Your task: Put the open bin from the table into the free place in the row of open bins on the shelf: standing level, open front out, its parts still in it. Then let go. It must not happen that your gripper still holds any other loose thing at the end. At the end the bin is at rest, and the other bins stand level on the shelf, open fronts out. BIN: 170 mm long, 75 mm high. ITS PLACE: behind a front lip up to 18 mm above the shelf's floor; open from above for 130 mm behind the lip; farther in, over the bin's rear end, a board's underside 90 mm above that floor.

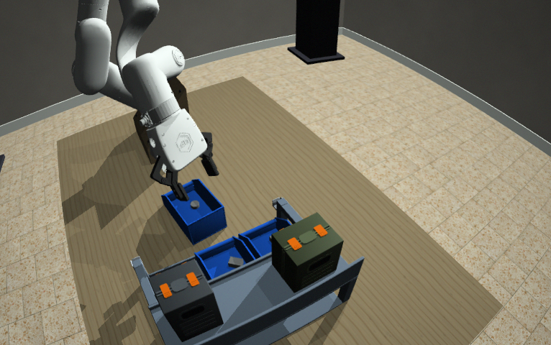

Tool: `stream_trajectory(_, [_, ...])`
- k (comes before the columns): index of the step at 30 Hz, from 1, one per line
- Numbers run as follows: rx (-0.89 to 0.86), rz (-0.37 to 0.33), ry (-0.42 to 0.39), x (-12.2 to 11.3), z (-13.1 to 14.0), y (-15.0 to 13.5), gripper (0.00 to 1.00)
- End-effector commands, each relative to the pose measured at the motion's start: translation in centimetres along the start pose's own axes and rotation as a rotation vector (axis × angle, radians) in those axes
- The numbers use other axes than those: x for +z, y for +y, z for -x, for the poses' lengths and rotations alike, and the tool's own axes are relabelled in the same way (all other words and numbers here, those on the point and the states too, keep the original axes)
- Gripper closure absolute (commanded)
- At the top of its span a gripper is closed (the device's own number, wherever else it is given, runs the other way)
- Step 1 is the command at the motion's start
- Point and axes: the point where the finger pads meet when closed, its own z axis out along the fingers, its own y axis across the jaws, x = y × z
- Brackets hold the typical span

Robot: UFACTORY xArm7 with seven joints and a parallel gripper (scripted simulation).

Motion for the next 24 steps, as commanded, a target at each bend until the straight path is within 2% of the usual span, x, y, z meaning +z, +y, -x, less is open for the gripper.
stream_trajectory(1, [0.054, -0.030, 0.045, 0.20, 0.64, -0.15, 0.00])
stream_trajectory(8, [0.054, -0.030, 0.045, 0.20, 0.64, -0.15, 0.00])
stream_trajectory(13, [0.285, -0.114, 0.114, -0.46, -0.10, -0.16, 0.00])
stream_trajectory(24, [0.285, -0.114, 0.114, -0.46, -0.10, -0.16, 0.00])
